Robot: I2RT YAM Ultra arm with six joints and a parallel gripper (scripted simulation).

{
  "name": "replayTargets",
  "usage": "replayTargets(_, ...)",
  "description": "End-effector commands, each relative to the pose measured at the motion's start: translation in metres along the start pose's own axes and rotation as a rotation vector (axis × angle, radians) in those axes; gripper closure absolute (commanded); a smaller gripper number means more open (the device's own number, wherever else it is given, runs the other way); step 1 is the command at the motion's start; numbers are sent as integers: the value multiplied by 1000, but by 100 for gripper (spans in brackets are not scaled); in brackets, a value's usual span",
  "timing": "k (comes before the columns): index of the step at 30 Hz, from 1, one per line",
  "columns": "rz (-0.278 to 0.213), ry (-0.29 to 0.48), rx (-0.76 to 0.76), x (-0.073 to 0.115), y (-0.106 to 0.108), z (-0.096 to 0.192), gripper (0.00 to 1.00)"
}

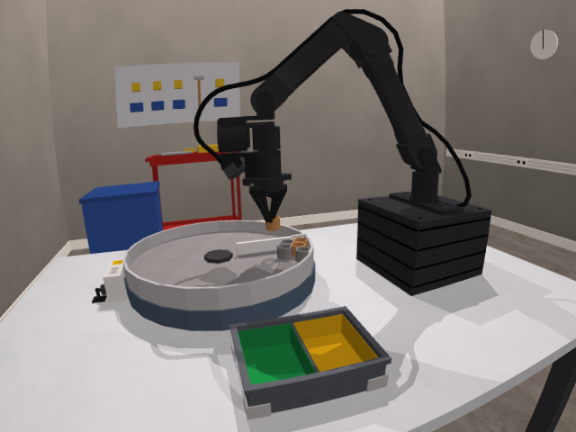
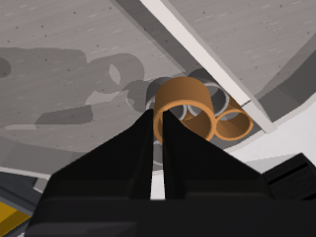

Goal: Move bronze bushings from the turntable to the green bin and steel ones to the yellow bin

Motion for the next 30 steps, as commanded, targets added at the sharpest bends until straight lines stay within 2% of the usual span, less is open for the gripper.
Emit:
replayTargets(1, -10, -54, -2, 18, 3, -10, 100)
replayTargets(19, -11, -54, 2, 18, 11, -7, 100)
replayTargets(26, -12, -50, 2, 17, 29, 2, 100)
replayTargets(30, 6, -16, 2, 5, 47, 14, 100)
Point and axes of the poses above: the point where the finger pads meet when closed, its own x axis back along the fingers, its own y axis across the jaws, z = x × y, the point moved 4 cm from there along x, back along the fingers, and after that the axes turned 7 degrees about x, right-handed, at the moved point
